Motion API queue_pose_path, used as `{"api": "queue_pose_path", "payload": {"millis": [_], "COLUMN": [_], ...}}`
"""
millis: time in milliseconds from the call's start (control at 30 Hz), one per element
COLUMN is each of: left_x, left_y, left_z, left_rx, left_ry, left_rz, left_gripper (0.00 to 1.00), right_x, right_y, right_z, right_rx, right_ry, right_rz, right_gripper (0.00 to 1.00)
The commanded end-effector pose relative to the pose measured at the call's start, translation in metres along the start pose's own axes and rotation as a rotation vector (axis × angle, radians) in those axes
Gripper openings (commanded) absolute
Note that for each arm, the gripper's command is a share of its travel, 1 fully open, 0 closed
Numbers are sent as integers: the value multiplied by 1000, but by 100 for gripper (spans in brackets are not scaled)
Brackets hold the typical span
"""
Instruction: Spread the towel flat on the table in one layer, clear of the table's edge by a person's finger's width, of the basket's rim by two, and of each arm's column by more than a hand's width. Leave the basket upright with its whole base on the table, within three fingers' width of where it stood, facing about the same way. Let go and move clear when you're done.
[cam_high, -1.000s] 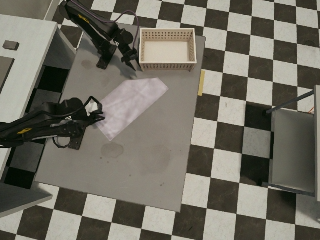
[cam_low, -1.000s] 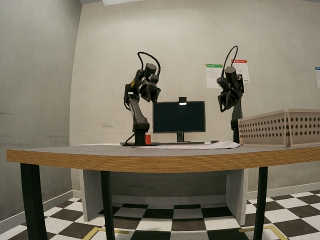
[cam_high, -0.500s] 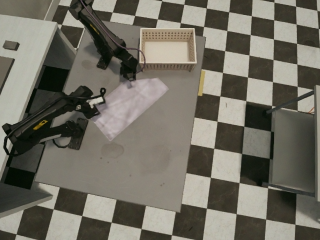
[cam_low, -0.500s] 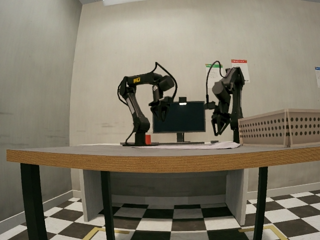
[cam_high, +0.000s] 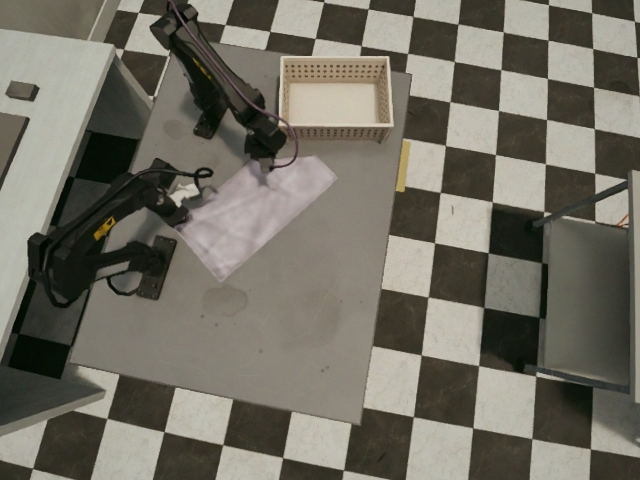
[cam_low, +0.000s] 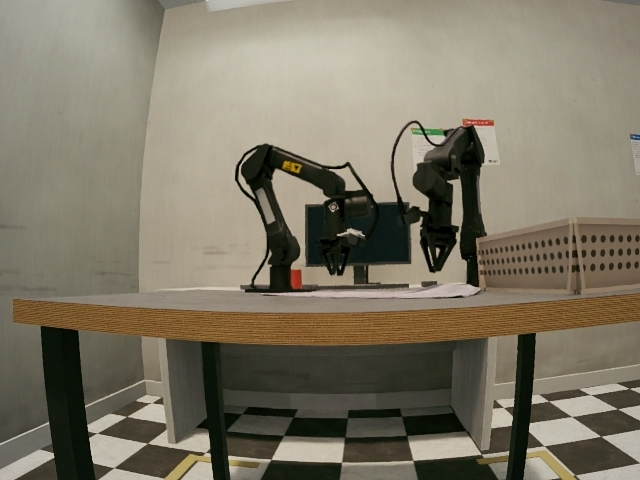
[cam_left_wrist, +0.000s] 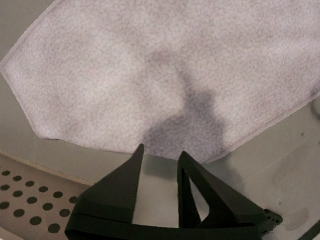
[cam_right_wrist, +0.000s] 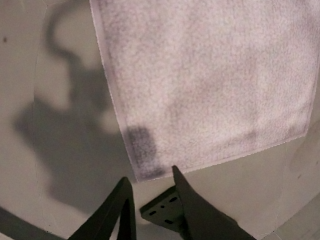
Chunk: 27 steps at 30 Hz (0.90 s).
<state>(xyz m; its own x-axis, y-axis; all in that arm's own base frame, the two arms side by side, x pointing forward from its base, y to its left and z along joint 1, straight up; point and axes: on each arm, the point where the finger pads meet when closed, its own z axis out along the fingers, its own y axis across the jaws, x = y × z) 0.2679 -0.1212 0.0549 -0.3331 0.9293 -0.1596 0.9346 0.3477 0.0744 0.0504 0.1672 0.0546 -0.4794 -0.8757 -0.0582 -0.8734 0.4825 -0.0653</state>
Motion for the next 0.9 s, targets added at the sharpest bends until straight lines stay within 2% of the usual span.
{"api": "queue_pose_path", "payload": {"millis": [0,33,567,600,867], "left_x": [0,0,2,2,13], "left_y": [-4,-4,-4,-7,-8], "left_z": [-3,-3,-2,8,27], "left_rx": [20,20,14,24,33], "left_ry": [20,20,13,27,31], "left_rz": [25,25,11,12,6], "left_gripper": [34,34,34,34,34], "right_x": [-22,-29,-30,-19,-15], "right_y": [9,11,10,2,9], "right_z": [5,-1,-3,6,30], "right_rx": [6,-2,-6,2,12], "right_ry": [-76,-99,-110,-95,-62], "right_rz": [84,87,90,92,83], "right_gripper": [34,34,34,34,34]}}
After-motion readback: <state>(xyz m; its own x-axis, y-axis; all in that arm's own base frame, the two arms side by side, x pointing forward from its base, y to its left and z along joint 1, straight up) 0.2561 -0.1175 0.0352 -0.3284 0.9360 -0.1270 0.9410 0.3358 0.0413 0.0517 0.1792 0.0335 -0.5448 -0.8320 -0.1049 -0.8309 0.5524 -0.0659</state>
